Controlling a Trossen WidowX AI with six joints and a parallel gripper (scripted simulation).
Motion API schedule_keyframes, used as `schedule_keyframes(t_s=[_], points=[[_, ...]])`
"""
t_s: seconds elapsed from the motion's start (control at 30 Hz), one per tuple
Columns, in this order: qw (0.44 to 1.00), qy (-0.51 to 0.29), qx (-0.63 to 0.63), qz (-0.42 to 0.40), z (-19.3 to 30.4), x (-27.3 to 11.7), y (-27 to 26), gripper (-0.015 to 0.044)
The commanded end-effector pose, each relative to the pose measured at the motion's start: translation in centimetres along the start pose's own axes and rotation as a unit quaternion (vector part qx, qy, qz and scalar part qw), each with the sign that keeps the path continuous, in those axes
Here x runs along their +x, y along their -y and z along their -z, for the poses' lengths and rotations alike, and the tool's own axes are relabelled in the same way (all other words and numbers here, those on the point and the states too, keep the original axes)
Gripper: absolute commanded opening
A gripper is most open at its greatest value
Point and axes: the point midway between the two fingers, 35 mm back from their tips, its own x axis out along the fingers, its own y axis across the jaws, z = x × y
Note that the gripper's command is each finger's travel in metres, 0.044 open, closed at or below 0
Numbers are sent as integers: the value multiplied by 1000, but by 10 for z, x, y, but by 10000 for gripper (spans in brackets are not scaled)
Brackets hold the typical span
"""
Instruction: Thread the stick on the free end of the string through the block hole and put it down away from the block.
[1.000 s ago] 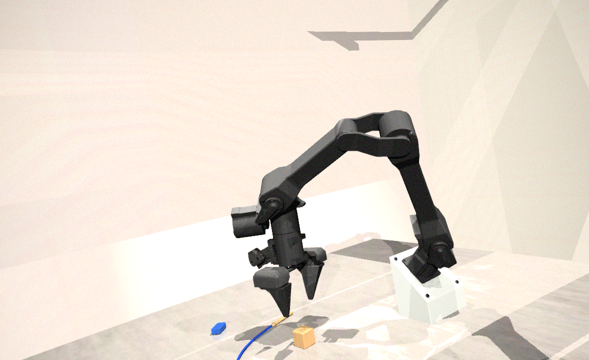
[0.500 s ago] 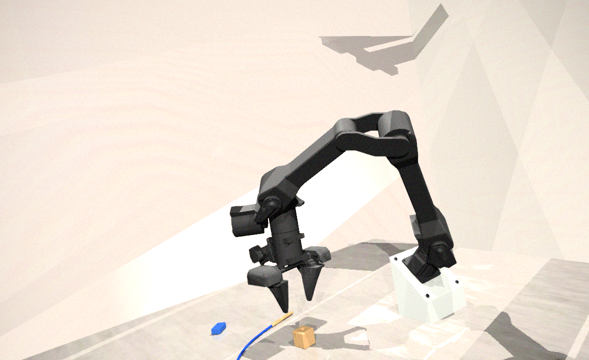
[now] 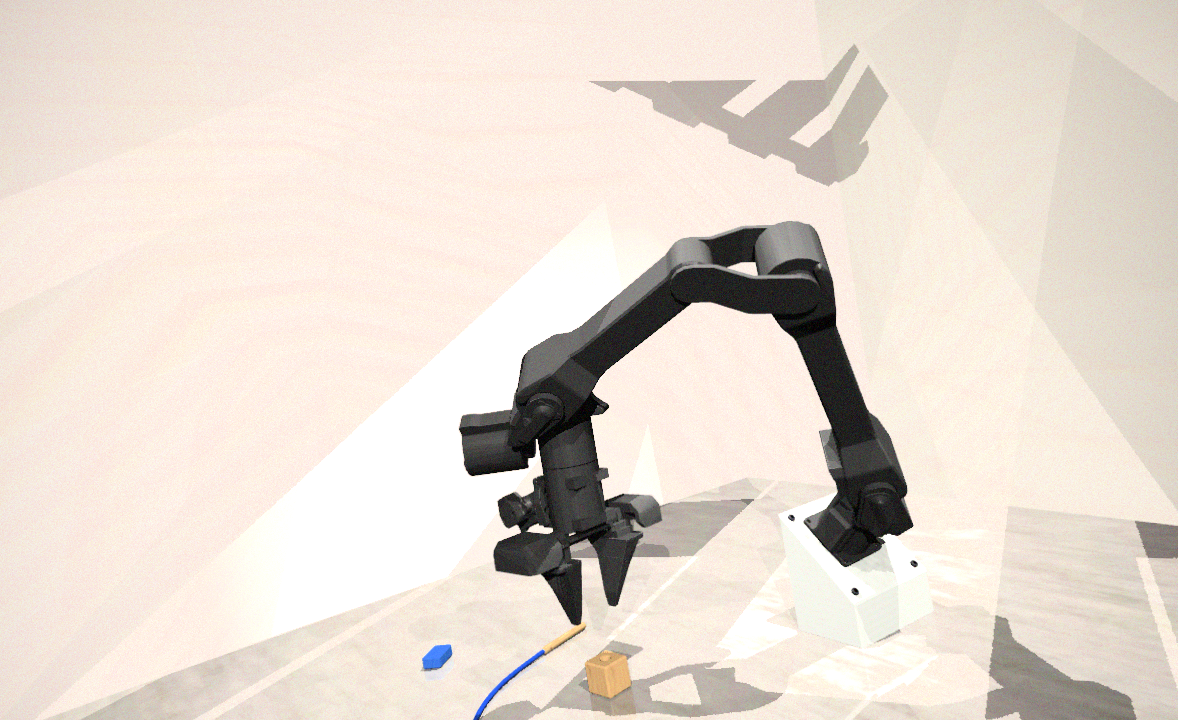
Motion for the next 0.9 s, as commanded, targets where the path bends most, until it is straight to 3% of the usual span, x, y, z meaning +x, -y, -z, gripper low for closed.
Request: schedule_keyframes(t_s=[0.0, 0.87], points=[[1000, -1, 4, 3, -1, 6, 1, 244], [1000, -1, 4, 2, 0, 49, 1, 244]])
